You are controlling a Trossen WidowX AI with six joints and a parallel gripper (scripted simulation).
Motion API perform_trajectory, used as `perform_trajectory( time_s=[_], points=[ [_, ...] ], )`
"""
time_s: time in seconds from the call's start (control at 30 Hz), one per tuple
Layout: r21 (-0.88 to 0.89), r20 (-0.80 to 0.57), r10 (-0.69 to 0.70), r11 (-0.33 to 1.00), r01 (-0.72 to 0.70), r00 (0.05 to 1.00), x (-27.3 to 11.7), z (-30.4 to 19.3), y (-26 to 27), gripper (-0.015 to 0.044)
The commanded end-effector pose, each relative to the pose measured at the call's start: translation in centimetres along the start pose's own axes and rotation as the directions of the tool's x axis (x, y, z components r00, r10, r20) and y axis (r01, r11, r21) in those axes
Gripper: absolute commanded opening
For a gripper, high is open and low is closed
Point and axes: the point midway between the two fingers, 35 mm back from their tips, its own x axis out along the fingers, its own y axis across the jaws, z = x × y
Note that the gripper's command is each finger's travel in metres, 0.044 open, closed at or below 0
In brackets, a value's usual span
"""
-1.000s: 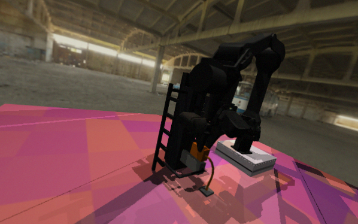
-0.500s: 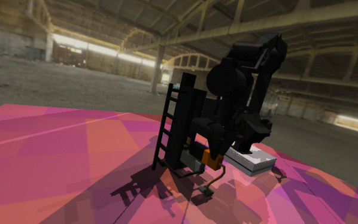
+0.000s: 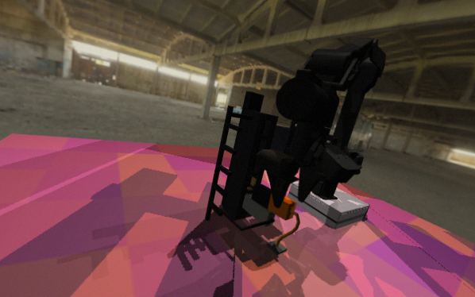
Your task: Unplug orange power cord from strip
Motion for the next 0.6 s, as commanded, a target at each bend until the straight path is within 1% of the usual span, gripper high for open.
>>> perform_trajectory(
  time_s=[0.0,0.1,0.17,0.57],
  points=[
    [-0.003,0.006,0.001,1.000,-0.001,1.000,-0.3,1.8,-0.1,0.0440],
    [-0.003,0.009,0.001,1.000,-0.001,1.000,-1.0,4.9,0.0,0.0440],
    [-0.003,0.009,0.001,1.000,-0.001,1.000,-1.2,5.9,0.1,0.0440],
    [-0.003,0.009,0.001,1.000,-0.001,1.000,-1.2,5.9,0.1,0.0440]
  ],
)
